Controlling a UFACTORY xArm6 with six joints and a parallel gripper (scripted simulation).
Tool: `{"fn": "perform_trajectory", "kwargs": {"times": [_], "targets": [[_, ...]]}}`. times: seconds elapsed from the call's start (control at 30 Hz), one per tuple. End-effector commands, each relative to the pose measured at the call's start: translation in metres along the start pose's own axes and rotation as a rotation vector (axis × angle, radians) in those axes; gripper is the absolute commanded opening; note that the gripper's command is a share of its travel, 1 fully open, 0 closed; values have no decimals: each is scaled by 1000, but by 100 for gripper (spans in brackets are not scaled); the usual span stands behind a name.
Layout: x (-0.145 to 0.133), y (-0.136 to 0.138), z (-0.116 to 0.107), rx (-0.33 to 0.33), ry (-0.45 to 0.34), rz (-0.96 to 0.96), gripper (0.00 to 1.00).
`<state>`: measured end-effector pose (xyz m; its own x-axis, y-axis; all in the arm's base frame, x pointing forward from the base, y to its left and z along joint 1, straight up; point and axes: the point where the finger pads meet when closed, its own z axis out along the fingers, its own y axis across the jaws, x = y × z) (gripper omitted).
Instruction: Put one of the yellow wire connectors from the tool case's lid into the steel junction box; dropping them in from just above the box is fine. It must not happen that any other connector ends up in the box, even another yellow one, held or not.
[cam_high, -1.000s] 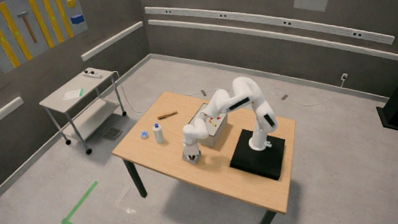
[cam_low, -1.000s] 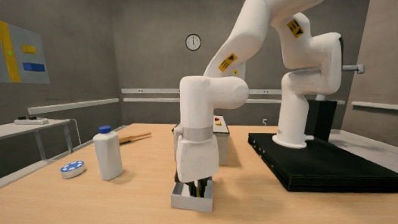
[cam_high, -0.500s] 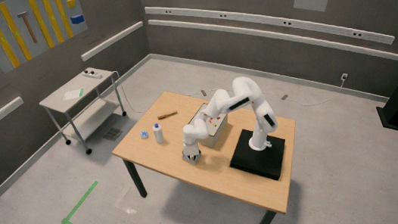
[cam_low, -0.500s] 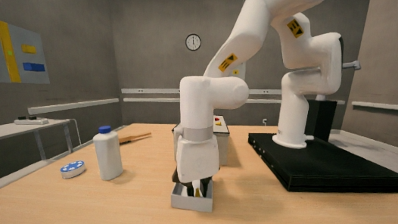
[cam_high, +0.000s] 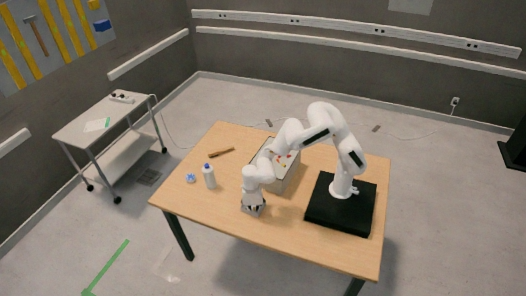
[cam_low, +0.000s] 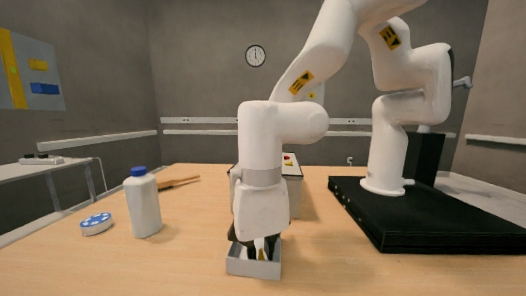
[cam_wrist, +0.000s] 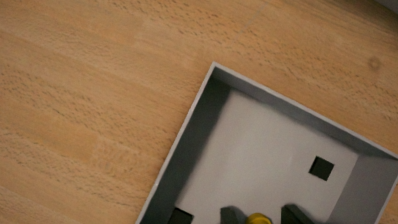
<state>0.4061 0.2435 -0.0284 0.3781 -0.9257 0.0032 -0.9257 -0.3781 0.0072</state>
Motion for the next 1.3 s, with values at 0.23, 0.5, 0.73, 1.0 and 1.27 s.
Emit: {"fn": "perform_trajectory", "kwargs": {"times": [0.23, 0.5, 0.73, 1.0, 1.27], "targets": [[0, -2, -2, 4, -1, 0, 30], [0, -2, -2, 4, -1, 0, 30], [0, -2, -2, 4, -1, 0, 30], [0, -2, -43, 4, -1, 0, 30], [0, -1, -129, 4, -1, 0, 30]]}}
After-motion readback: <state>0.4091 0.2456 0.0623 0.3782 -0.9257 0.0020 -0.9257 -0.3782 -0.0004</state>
